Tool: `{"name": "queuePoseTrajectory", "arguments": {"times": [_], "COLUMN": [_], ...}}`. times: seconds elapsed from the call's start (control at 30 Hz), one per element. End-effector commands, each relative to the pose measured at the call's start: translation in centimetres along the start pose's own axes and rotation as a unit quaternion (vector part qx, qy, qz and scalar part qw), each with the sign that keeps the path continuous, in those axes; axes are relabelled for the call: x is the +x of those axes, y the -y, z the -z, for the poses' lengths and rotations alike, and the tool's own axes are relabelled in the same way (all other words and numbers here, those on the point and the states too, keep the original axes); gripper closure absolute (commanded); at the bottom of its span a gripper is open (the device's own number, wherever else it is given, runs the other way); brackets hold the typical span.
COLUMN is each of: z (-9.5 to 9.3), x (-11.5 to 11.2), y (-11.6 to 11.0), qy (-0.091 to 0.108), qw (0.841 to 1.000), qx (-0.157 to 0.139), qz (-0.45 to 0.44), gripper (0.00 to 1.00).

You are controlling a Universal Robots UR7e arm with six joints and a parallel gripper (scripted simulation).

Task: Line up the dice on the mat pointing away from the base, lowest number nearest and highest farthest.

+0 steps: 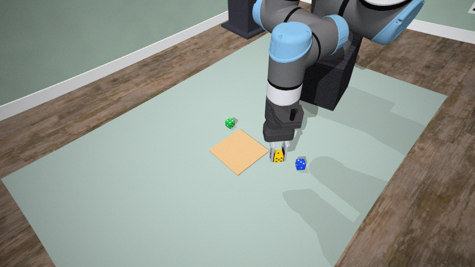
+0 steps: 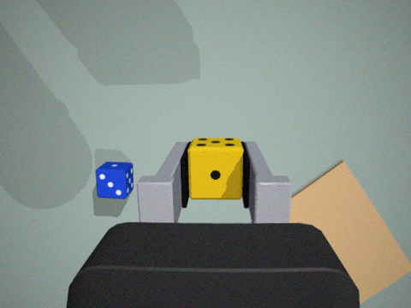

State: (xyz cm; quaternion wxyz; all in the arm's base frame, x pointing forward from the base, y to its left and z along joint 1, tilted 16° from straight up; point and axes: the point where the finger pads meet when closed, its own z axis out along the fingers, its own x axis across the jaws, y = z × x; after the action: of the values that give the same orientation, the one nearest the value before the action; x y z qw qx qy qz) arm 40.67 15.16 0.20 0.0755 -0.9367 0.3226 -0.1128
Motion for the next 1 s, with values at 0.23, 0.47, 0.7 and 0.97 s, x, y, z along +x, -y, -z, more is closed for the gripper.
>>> {"name": "queuePoseTrajectory", "arguments": {"times": [0.23,0.47,0.7,0.97], "z": [0.0,0.0,0.1,0.2], "x": [1.7,2.8,4.2,5.0], "y": [-2.9,-5.3,-9.3,-12.3], "qy": [0.001,0.003,0.004,0.002], "qw": [0.998,0.994,0.981,0.968], "qx": [-0.003,-0.003,-0.003,-0.002], "qz": [0.061,0.112,0.192,0.253], "gripper": [0.51,0.51,0.51,0.51]}}
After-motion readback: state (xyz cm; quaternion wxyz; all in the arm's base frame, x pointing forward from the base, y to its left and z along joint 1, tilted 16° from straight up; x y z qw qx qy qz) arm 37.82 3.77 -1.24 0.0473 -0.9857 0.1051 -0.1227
